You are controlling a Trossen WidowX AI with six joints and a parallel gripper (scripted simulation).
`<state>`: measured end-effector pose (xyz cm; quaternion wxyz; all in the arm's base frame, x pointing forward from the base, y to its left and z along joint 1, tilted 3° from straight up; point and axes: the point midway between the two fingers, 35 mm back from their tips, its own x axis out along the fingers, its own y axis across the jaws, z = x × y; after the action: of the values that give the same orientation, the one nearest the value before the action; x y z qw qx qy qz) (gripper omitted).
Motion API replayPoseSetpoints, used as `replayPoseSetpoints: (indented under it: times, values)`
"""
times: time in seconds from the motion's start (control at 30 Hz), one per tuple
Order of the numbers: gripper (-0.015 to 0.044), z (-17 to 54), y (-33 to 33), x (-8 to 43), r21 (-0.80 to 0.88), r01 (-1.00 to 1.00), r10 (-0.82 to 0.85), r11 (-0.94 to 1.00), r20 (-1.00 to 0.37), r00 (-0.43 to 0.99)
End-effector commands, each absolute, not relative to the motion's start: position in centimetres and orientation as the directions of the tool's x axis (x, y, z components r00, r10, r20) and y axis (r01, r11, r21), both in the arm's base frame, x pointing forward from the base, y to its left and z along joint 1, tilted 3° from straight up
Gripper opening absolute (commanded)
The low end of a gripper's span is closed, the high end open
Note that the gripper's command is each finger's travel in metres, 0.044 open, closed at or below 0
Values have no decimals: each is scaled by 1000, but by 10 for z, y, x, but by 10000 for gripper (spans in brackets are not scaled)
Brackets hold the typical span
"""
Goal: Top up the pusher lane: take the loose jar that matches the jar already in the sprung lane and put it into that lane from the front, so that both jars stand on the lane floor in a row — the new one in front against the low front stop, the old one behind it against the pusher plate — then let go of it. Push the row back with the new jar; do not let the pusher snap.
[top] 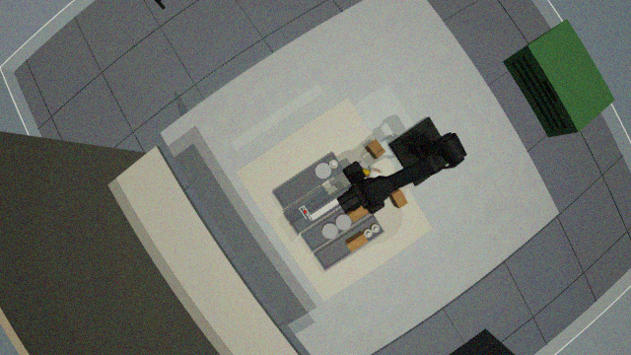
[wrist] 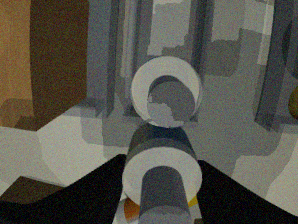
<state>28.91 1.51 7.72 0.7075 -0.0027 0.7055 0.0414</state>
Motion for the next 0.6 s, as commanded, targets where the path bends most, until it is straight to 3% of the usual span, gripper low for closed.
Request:
replayPoseSetpoints:
  times: [0.0,0.57]
  values:
    - [0,79,16,296,57,-64,59,996,-998,20]
    - [0,79,16,301,57,-64,59,996,-998,21]
